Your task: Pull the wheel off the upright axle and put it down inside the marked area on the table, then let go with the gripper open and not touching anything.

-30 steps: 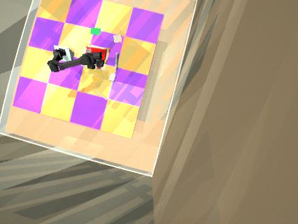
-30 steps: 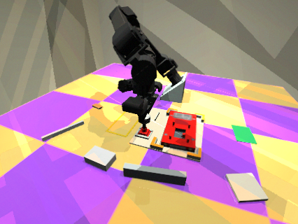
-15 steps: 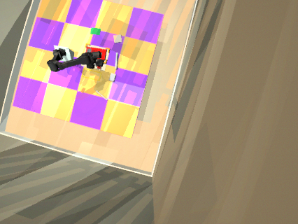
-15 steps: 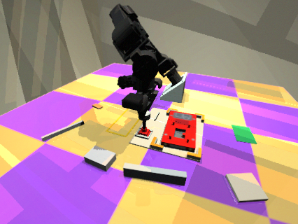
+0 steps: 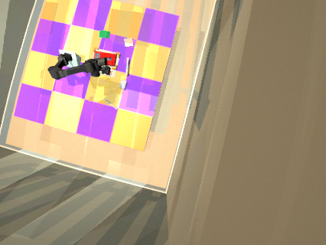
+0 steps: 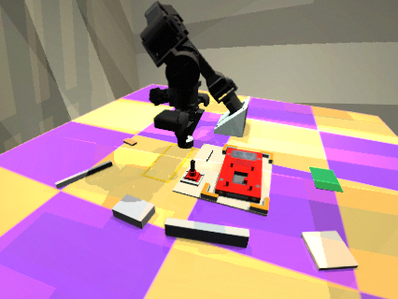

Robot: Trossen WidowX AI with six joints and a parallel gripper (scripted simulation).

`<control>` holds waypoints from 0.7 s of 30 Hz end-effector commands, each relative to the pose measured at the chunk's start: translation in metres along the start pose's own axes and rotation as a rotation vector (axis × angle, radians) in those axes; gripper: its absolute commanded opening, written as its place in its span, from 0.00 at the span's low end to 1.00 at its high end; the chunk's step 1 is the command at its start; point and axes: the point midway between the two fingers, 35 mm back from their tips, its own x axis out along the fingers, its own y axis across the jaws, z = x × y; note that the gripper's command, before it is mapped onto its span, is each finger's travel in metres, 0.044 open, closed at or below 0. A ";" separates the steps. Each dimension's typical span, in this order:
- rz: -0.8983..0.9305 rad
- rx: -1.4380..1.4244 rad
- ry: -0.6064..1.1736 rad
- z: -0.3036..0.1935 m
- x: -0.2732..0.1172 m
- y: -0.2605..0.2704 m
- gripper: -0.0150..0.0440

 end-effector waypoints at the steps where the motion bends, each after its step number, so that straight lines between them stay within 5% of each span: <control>1: 0.003 -0.001 -0.002 0.018 -0.002 -0.009 0.25; 21: 0.001 0.001 -0.005 0.070 0.002 -0.047 0.25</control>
